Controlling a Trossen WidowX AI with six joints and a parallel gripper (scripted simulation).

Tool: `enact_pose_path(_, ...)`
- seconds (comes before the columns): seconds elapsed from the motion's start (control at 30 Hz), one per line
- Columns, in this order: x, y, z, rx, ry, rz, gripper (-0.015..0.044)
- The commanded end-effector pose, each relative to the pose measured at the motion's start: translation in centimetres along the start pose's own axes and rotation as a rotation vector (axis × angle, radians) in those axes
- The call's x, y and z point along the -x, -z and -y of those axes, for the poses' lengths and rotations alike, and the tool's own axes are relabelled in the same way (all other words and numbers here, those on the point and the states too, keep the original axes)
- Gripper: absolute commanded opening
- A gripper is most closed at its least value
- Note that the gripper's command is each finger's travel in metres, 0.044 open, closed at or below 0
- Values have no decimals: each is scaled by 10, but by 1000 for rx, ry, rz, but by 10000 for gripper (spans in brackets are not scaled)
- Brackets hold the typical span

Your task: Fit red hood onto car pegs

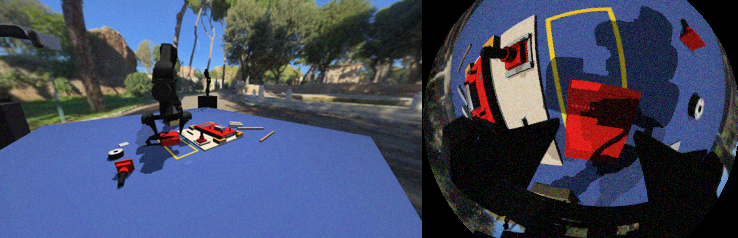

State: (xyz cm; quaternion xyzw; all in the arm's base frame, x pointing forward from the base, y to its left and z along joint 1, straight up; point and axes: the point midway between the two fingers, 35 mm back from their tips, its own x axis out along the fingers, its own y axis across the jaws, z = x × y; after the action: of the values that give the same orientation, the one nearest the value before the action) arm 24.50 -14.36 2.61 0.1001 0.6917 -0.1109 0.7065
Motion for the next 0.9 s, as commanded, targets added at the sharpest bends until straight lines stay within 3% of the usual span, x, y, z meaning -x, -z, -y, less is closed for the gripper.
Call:
enact_pose_path(0.0, -4, 1, -1, -1, -4, -4, 440)
enact_pose_path(0.57, -12, 1, -1, -1, -4, -4, 440)
enact_pose_path(0.7, -9, 0, 0, 0, 0, 0, 335)
enact_pose_path(0.87, -9, 0, 0, 0, 0, 0, 302)
